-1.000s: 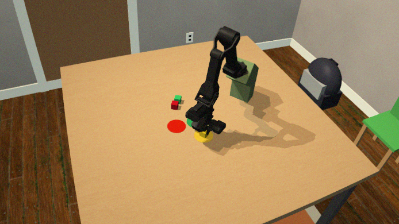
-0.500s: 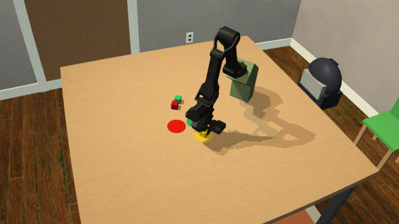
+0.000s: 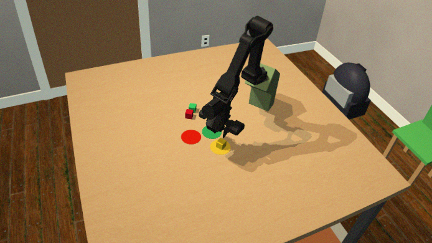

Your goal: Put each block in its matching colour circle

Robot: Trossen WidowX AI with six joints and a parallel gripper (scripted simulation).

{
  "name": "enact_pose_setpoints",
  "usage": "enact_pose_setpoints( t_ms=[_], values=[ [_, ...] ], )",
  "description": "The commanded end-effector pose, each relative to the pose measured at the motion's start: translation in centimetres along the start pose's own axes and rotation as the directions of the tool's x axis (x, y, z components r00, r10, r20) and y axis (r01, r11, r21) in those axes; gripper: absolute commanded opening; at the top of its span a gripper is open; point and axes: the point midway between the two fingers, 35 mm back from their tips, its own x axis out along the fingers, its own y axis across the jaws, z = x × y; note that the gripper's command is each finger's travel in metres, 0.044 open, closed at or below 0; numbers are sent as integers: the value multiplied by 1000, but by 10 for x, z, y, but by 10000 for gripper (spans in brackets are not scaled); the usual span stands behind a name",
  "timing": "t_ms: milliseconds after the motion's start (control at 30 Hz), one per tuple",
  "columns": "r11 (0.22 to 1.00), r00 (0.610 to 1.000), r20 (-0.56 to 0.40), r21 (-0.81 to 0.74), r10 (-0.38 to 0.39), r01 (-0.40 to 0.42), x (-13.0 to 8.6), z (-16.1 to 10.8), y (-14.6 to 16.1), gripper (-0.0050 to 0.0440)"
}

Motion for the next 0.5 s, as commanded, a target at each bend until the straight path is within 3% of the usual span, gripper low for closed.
enact_pose_setpoints(
  t_ms=[0, 133, 467],
  values=[
    [1000, 1000, 20, -4, 1, -1, -34, 4, 0, 195],
    [1000, 1000, -3, -1, 2, -2, -48, -4, 2, 195],
    [1000, 1000, -20, 4, 1, -1, -44, -9, 2, 195]
  ],
)
